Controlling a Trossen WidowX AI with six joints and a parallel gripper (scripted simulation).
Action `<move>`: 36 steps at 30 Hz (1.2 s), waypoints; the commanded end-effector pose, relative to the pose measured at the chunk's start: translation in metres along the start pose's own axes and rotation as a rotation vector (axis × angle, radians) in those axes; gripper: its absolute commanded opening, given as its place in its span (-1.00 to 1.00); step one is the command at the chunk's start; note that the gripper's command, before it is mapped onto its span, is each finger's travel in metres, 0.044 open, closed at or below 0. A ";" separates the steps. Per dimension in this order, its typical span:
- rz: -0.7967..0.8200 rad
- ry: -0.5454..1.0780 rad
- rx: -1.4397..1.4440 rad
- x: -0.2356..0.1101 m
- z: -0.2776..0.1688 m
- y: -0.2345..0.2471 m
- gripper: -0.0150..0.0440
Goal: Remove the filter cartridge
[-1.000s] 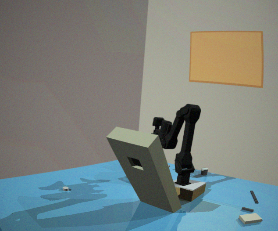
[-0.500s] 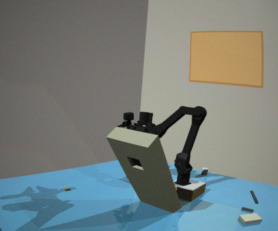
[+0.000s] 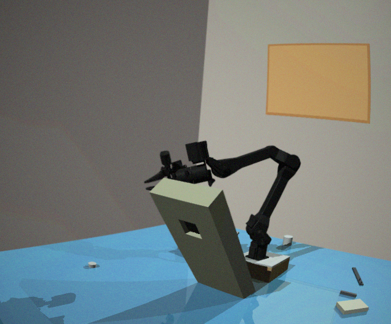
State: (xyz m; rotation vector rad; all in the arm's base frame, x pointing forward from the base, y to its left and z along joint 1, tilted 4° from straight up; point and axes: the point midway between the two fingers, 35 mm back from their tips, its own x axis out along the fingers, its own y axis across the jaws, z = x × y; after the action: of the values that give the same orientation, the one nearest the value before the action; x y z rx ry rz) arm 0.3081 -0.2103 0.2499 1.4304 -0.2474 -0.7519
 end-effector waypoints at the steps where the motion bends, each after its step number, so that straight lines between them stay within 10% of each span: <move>1: -0.047 0.211 -0.081 -0.030 -0.070 0.010 -0.19; 15: -0.199 0.810 -0.427 -0.194 -0.197 -0.010 -0.19; 36: -0.200 0.817 -0.432 -0.190 -0.204 -0.013 -0.19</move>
State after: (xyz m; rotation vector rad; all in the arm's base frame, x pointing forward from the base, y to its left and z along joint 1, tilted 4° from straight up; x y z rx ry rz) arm 0.2759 0.0655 0.2601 1.2448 0.6552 -0.3025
